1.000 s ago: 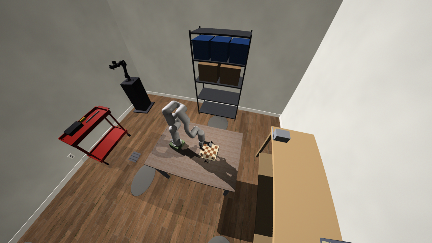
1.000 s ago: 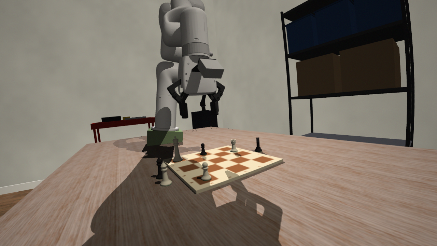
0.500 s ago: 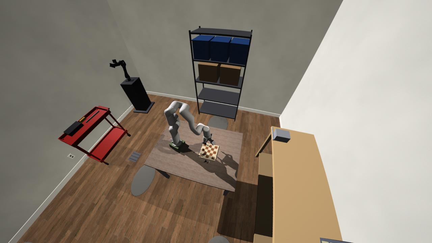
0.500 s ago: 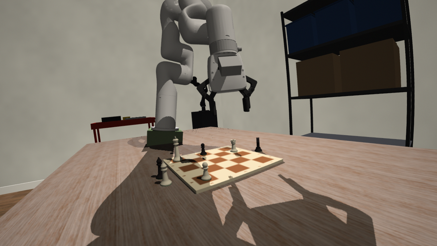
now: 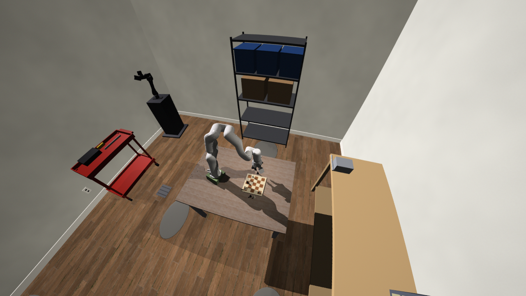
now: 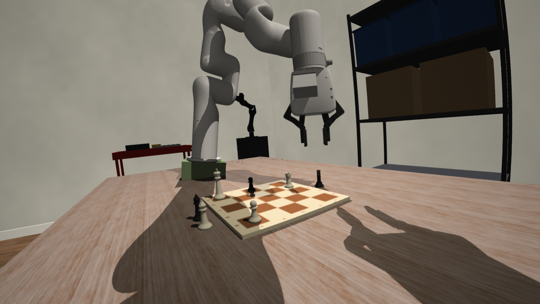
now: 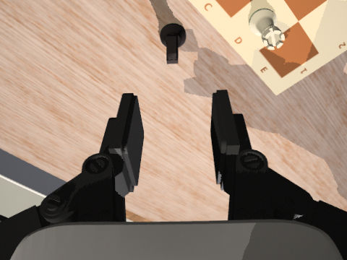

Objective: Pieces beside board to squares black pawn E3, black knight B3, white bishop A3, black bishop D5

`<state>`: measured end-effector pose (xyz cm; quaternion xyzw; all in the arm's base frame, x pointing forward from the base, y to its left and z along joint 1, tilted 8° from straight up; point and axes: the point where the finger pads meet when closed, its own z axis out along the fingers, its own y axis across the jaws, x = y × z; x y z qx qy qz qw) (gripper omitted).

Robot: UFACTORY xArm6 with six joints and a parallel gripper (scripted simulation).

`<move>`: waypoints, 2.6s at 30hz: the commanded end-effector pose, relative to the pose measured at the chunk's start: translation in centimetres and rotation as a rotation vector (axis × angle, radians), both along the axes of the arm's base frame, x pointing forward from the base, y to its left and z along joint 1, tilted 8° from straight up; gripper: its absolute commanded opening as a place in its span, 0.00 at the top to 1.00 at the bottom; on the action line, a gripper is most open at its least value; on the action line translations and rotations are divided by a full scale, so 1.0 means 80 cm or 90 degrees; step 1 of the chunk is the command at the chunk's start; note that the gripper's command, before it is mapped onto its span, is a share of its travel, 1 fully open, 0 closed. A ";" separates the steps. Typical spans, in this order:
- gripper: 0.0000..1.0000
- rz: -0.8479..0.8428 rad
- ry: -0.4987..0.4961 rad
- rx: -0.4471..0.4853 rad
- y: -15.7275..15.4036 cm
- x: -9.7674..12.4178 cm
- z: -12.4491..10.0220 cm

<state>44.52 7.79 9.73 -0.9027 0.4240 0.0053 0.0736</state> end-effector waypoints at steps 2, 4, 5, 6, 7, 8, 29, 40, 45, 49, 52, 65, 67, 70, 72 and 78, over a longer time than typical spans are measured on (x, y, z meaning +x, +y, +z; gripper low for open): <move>0.63 -0.004 0.000 -0.003 0.001 0.003 0.002; 0.63 -0.004 0.000 -0.003 0.001 0.003 0.002; 0.63 -0.004 0.000 -0.003 0.001 0.003 0.002; 0.63 -0.004 0.000 -0.003 0.001 0.003 0.002; 0.63 -0.004 0.000 -0.003 0.001 0.003 0.002; 0.63 -0.004 0.000 -0.003 0.001 0.003 0.002; 0.63 -0.004 0.000 -0.003 0.001 0.003 0.002; 0.63 -0.004 0.000 -0.003 0.002 0.003 -0.001; 0.63 -0.004 0.001 -0.004 0.002 0.003 -0.006; 0.63 -0.004 0.001 -0.004 0.003 0.003 -0.008; 0.63 -0.004 0.001 -0.004 0.003 0.004 -0.013; 0.63 -0.004 0.001 -0.004 0.007 0.005 -0.036; 0.63 -0.004 0.001 -0.004 0.007 0.005 -0.038; 0.63 -0.004 0.001 -0.004 0.008 0.006 -0.043; 0.63 -0.004 0.001 -0.004 0.008 0.006 -0.047; 0.63 -0.004 0.001 -0.004 0.009 0.007 -0.055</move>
